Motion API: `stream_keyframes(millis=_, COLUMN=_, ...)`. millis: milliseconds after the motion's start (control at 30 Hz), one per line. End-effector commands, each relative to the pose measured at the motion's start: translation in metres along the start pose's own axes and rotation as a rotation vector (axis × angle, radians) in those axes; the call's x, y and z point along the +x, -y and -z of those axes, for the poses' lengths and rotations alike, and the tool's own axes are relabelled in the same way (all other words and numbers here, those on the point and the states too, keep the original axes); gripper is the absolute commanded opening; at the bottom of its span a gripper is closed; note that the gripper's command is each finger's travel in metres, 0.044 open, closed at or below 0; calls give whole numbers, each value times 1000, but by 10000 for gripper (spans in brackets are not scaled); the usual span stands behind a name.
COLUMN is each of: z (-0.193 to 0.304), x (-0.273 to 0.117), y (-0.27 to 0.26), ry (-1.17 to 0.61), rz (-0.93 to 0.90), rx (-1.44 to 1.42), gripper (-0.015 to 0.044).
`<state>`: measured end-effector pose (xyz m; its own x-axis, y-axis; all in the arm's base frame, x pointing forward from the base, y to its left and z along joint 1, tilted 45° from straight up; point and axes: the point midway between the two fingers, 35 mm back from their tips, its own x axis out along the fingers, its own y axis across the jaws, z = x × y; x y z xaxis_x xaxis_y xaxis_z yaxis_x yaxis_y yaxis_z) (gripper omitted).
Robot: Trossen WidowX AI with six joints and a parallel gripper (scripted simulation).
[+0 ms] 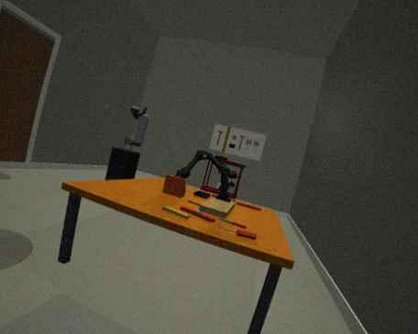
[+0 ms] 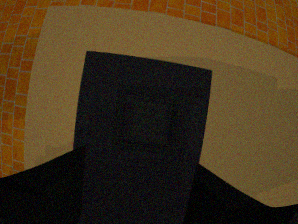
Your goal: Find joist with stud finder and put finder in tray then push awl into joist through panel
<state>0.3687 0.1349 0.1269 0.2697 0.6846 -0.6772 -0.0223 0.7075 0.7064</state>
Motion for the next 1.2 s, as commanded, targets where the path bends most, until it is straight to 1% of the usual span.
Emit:
stream_keyframes(millis=0, z=0, x=0, y=-14, ry=-1, rz=-2, rx=-2, gripper=0)
stream_keyframes(millis=100, z=0, x=0, y=-22, ry=-1, rz=-2, rx=-2, gripper=0)
stream_keyframes(millis=467, z=0, x=0, y=-18, ry=-1, rz=-2, rx=-2, gripper=0)
stream_keyframes(millis=1167, z=0, x=1, y=50, ry=-2, rz=2, rx=-3, gripper=0)
